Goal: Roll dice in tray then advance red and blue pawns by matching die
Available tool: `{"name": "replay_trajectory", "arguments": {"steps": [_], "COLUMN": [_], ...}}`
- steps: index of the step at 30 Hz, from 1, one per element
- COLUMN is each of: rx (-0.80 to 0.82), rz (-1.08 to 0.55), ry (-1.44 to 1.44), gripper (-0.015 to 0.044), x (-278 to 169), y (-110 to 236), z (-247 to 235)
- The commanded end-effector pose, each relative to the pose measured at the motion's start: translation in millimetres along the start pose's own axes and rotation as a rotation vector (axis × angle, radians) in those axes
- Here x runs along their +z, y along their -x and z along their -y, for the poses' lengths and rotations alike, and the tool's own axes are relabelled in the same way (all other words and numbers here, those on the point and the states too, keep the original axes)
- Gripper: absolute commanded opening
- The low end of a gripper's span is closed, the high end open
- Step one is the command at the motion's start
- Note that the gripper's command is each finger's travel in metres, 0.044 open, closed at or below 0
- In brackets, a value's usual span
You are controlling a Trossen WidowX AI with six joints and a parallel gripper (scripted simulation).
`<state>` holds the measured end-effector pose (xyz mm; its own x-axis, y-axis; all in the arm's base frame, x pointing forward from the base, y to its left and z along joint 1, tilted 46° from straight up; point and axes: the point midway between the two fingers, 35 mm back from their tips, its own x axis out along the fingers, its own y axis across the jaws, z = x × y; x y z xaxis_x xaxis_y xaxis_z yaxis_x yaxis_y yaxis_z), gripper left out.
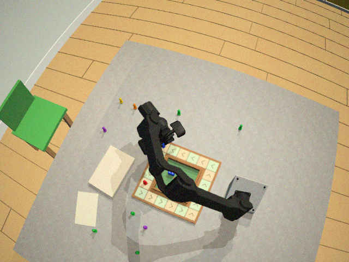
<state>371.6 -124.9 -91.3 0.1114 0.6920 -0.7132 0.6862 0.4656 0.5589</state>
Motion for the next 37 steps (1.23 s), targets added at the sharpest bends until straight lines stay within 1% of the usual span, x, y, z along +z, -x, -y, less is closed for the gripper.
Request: {"name": "replay_trajectory", "arguments": {"steps": [1,5,9,12,15,17,23,29,30,37], "rx": [0.000,-0.001,-0.001,-0.001,-0.001,-0.003,-0.010,-0.008,-0.008,-0.008], "rz": [0.001,0.000,-0.007,-0.008,-0.008,-0.006,-0.006,-0.013,0.010,0.010], "ry": [0.001,0.001,-0.008,-0.009,-0.003,0.045,0.266,0.462,0.318,0.318], "gripper": [0.0157,0.0263,0.0368,0.0440,0.0440,0.0440,0.0440,0.0440,0.0440,0.0440], "x": [0,0,1,1,-1,-16,-92,-165,-108,-108], "y": [1,3,48,50,52,65,113,133,124,124], "z": [0,0,0,1,1,3,17,29,21,21]}}
